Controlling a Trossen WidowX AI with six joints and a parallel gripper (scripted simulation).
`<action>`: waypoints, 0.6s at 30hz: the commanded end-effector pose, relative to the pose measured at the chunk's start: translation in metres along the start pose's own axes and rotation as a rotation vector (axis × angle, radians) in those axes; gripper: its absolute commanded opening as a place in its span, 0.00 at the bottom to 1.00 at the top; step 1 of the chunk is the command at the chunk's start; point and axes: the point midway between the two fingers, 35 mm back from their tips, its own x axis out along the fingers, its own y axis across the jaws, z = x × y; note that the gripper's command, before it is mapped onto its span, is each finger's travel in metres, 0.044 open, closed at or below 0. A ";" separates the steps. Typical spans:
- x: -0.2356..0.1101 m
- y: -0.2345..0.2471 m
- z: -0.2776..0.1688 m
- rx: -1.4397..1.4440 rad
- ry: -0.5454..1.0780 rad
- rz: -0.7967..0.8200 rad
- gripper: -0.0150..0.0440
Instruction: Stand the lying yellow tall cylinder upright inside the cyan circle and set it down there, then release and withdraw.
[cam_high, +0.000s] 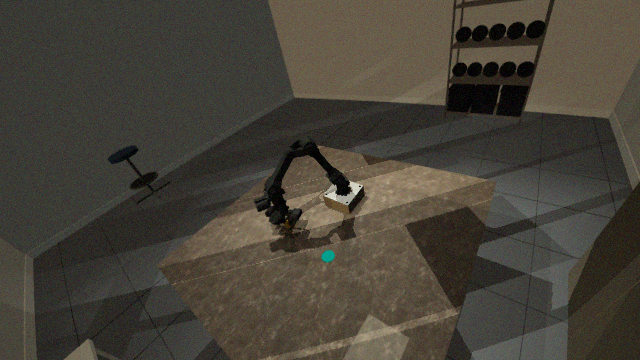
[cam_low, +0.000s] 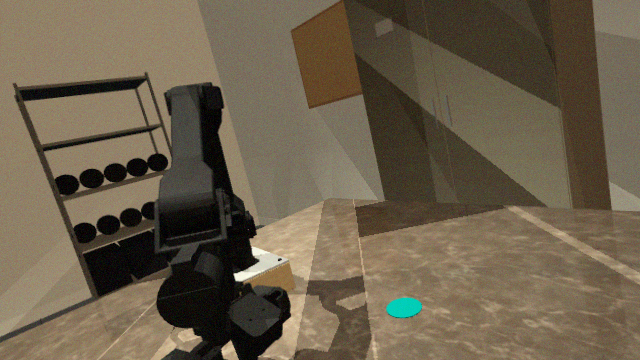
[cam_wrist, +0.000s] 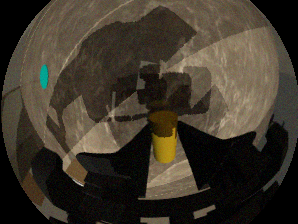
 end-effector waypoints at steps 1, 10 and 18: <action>-0.015 -0.002 0.003 0.000 -0.009 -0.004 0.43; -0.044 -0.004 0.004 0.000 -0.009 -0.004 0.43; -0.069 -0.003 0.003 0.000 -0.008 -0.004 0.43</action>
